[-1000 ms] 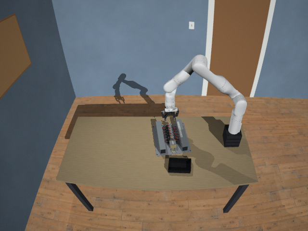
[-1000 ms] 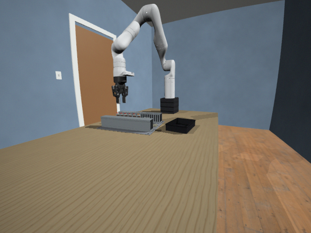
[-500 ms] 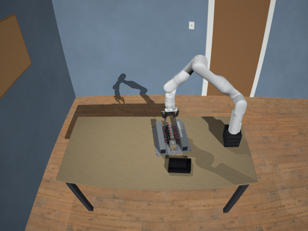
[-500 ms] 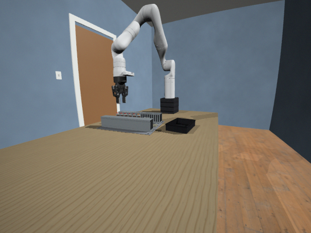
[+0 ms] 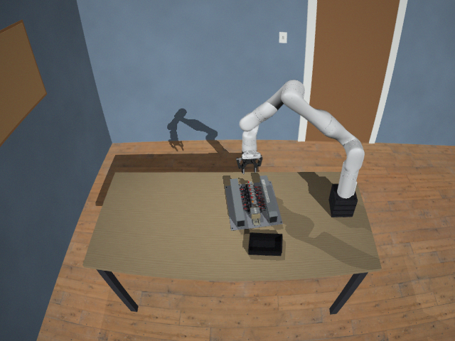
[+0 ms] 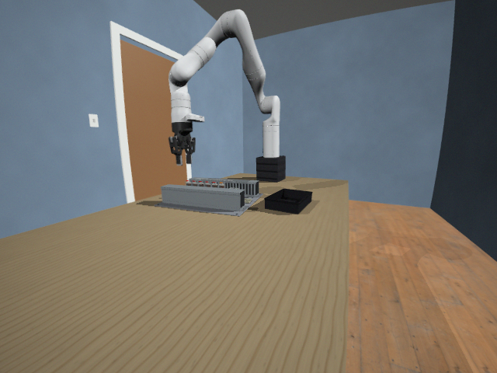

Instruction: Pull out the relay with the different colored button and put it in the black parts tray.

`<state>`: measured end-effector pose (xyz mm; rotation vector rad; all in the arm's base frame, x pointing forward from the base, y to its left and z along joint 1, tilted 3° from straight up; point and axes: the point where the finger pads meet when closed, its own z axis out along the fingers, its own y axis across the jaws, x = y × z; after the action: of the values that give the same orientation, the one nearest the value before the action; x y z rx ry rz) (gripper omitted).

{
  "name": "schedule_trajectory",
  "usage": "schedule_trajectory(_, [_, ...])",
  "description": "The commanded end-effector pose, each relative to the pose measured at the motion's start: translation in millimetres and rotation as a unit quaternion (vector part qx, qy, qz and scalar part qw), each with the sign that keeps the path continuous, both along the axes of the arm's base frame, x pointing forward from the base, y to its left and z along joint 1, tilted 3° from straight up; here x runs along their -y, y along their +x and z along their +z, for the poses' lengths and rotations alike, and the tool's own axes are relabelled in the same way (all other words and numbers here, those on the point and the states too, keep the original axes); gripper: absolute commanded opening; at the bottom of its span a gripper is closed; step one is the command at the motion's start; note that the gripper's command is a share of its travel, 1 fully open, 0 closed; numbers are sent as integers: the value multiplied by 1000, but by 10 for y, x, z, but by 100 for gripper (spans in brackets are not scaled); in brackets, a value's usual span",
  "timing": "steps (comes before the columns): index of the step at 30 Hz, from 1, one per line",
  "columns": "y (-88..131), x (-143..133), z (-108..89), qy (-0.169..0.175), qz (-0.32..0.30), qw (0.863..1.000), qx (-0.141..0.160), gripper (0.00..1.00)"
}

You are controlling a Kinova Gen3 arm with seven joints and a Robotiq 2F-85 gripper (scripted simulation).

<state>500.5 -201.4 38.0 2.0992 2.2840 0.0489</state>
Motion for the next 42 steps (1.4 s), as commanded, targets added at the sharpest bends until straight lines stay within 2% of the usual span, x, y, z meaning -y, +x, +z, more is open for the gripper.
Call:
schedule_trajectory(1, [-4, 264, -15, -1, -11, 1000, 1, 61])
schedule_trajectory(5, [6, 414, -13, -1, -11, 1000, 1, 61])
schedule_trajectory(10, [8, 454, -13, -1, -11, 1000, 1, 61])
schedule_trajectory(42, [8, 457, -13, -1, -11, 1000, 1, 61])
